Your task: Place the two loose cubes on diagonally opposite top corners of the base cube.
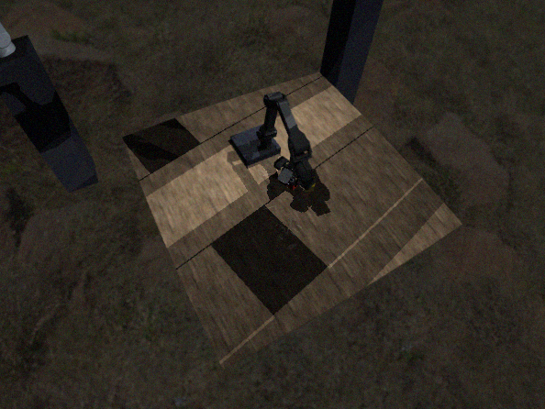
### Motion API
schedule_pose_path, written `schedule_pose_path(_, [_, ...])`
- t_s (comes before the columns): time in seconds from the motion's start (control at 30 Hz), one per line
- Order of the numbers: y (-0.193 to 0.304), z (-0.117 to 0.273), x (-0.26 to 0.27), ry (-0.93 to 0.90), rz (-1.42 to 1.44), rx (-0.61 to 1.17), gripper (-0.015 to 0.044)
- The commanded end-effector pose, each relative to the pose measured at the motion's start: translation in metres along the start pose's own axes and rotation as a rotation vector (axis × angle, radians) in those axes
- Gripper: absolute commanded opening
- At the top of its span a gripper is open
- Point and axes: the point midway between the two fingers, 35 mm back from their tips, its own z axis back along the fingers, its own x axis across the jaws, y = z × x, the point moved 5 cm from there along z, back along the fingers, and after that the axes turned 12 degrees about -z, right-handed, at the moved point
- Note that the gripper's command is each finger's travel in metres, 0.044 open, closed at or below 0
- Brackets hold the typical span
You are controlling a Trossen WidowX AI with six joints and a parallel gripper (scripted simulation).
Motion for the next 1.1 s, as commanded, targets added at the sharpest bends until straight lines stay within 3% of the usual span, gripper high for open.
schedule_pose_path(0.0, [0.011,0.0,0.0,-0.004,0.003,0.0,0.0105])
schedule_pose_path(1.07, [0.111,-0.002,-0.007,-0.003,0.052,0.007,0.0105])
